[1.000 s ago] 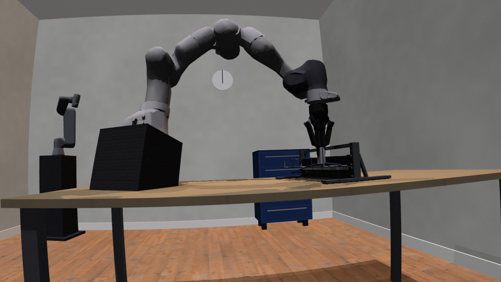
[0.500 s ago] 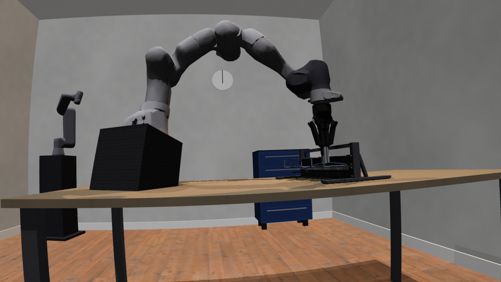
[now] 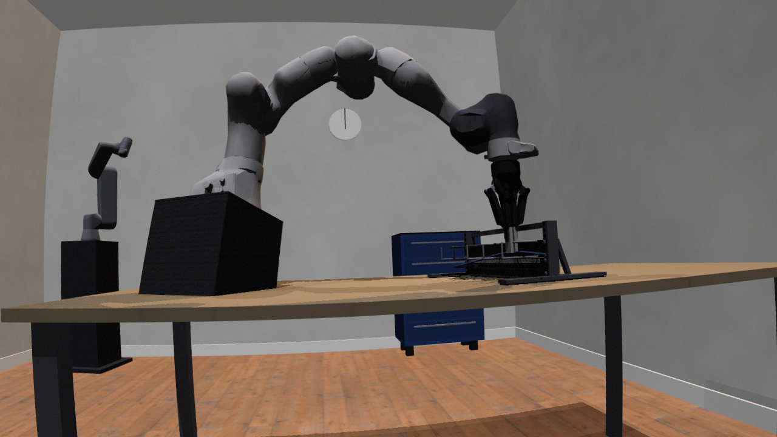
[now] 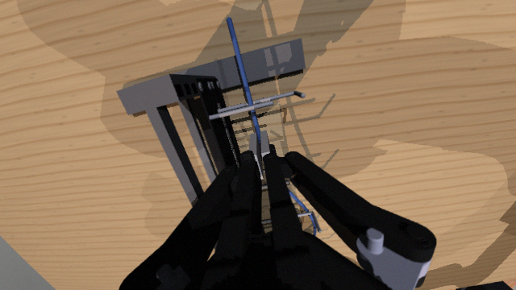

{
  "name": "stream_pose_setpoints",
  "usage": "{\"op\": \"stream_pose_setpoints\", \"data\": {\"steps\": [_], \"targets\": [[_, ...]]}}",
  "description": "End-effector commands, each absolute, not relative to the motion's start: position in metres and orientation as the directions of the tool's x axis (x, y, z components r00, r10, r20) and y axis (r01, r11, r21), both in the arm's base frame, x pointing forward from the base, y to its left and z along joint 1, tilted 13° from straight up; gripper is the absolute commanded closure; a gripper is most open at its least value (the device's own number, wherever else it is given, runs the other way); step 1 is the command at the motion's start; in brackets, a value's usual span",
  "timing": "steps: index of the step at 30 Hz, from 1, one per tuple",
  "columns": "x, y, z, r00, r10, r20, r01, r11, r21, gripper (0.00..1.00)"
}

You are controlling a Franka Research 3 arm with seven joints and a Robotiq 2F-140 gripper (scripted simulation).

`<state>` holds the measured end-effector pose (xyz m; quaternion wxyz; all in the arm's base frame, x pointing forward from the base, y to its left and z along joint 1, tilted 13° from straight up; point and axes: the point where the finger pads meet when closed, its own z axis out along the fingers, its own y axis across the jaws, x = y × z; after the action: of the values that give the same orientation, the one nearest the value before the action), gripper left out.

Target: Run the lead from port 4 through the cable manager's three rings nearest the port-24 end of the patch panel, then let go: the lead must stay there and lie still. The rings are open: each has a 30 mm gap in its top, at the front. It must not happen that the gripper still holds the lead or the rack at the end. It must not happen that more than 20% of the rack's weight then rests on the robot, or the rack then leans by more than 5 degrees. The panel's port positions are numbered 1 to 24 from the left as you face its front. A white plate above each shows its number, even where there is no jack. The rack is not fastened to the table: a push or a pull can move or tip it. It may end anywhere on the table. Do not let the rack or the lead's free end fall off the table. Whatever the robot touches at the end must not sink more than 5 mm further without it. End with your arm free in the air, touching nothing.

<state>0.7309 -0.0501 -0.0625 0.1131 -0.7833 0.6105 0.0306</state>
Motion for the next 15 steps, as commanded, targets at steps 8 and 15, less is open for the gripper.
{"op": "stream_pose_setpoints", "data": {"steps": [8, 15], "targets": [[0.7328, -0.0483, -0.0638, 0.239, -0.952, -0.192, -0.968, -0.218, -0.125, 1.0], [0.7332, -0.0482, -0.0638, 0.239, -0.952, -0.192, -0.968, -0.218, -0.125, 1.0]]}}
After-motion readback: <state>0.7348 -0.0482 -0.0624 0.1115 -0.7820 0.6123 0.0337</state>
